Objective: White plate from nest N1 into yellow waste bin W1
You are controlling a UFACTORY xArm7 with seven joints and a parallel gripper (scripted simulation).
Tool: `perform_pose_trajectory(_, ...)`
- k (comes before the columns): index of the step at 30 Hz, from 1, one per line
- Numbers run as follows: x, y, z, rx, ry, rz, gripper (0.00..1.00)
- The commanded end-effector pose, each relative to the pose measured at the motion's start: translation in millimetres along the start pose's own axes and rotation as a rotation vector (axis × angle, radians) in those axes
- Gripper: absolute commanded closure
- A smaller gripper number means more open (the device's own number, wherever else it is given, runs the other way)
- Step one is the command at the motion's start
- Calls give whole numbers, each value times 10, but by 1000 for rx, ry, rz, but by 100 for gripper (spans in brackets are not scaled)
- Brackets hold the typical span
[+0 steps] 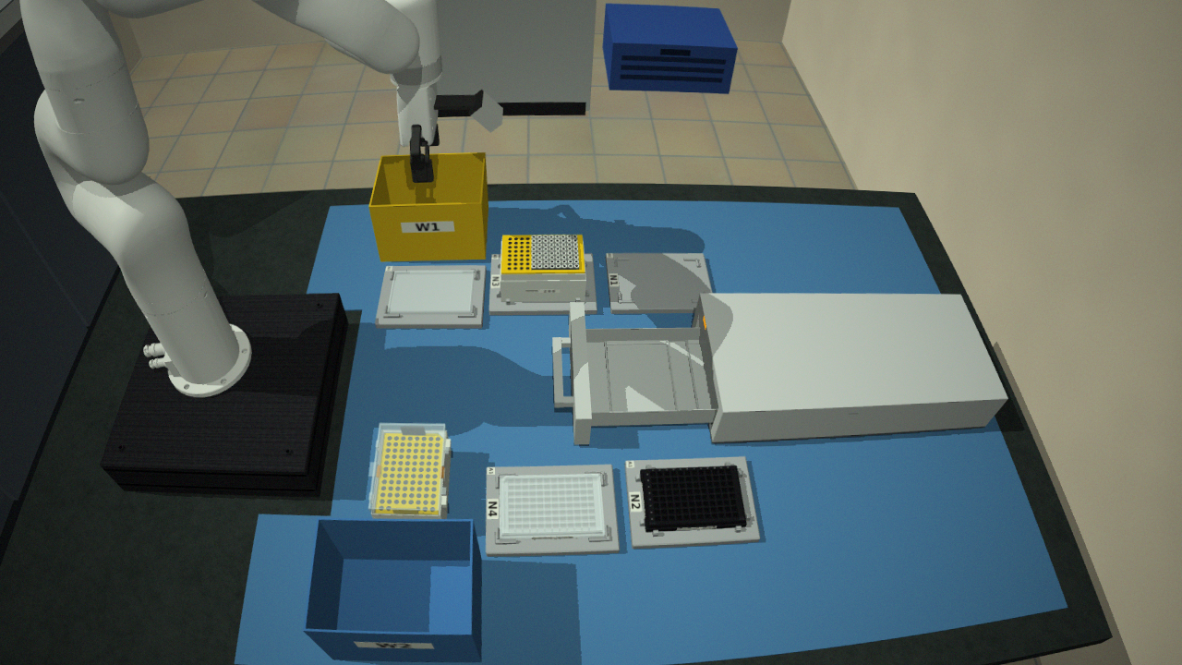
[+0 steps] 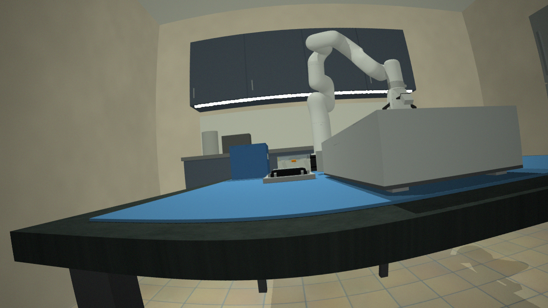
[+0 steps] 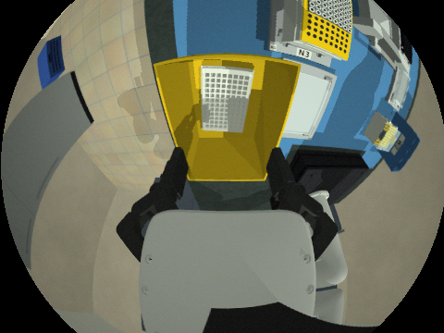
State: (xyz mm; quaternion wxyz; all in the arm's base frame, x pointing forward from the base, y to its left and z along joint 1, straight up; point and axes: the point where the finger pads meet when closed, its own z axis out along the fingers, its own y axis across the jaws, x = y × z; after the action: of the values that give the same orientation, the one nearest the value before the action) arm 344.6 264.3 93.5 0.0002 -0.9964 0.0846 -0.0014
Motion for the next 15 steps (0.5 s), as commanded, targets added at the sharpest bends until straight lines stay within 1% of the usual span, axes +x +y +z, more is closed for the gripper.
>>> perform_pose_trajectory(1, 10, -11, -16, 3, 3, 0, 0)
perform_pose_trajectory(9, 10, -11, -16, 3, 3, 0, 0)
perform_pose_trajectory(15, 120, 257, -95, 3, 3, 0, 0)
